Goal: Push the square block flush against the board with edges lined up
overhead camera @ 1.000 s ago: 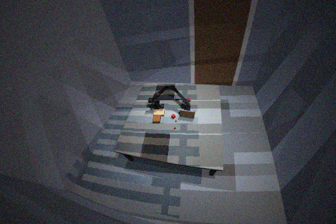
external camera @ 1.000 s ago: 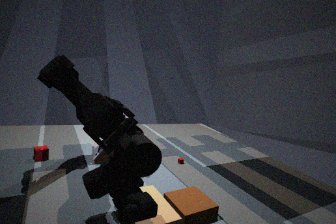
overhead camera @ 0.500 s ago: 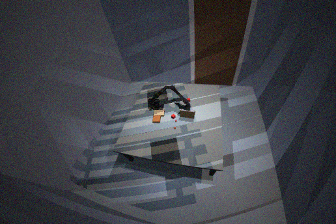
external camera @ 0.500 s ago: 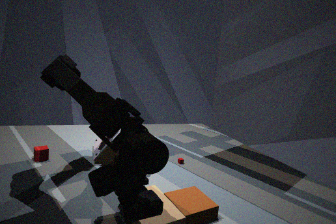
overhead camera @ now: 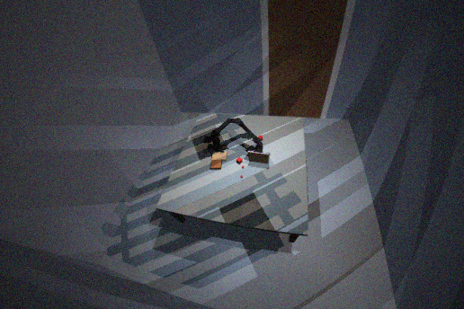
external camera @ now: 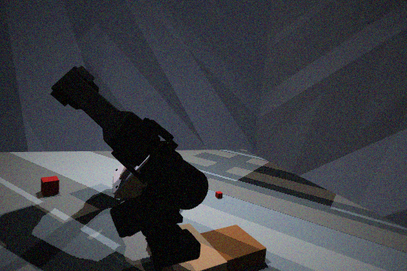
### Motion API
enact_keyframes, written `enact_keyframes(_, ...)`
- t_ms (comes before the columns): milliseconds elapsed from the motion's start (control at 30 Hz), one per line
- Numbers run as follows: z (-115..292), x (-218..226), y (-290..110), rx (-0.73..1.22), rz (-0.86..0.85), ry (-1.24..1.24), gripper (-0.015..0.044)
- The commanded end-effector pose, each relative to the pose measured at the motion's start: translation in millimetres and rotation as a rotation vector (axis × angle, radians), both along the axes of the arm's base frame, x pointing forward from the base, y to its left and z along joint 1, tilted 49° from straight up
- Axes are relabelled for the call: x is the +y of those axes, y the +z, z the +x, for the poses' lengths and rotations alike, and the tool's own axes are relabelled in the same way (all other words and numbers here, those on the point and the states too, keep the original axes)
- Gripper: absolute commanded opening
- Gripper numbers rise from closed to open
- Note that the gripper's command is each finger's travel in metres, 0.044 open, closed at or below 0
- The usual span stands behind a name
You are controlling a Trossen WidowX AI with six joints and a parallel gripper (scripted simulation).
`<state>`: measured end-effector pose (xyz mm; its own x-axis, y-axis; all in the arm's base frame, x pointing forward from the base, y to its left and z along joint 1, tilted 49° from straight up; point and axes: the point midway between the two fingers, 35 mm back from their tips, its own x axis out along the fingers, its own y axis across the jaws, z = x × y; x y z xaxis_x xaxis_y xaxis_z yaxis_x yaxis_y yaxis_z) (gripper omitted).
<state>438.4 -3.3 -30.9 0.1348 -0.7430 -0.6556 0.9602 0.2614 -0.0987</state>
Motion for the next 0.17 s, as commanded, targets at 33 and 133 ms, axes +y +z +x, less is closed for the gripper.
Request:
enact_keyframes(33, 1.0, -7.1, 0.5, 0.014, 0.006, -0.006, 0.0)
enact_keyframes(133, 2.6, -10.0, 4.1, 0.014, 0.005, -0.006, 0.0)
